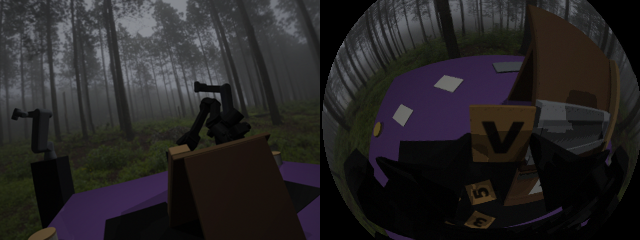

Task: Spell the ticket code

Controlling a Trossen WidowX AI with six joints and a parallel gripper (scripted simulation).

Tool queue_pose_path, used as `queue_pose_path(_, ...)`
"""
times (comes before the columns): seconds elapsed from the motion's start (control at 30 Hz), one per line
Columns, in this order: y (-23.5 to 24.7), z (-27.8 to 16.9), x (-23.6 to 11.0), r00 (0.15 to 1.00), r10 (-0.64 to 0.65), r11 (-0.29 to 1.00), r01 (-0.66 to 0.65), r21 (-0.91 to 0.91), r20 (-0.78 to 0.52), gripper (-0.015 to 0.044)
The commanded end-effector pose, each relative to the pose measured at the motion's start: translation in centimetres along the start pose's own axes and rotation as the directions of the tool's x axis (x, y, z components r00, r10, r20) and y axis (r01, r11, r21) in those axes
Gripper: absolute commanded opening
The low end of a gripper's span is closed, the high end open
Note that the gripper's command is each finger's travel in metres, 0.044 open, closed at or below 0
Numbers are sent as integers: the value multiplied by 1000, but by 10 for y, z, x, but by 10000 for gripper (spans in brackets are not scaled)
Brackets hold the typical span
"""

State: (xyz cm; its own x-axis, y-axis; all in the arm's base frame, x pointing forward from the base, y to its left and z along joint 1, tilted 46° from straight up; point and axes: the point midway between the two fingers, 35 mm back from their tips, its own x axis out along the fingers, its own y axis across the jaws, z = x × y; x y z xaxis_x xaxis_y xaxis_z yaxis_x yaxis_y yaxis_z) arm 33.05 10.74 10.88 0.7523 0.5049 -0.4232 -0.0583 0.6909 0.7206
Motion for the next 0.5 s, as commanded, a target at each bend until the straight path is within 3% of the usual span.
queue_pose_path(0.0, -3, -1, 0, 1000, 0, 1000, 0, -1, -4, 0)
queue_pose_path(0.47, -10, -1, 1, 1000, 0, 1000, 0, -1, -4, 0)
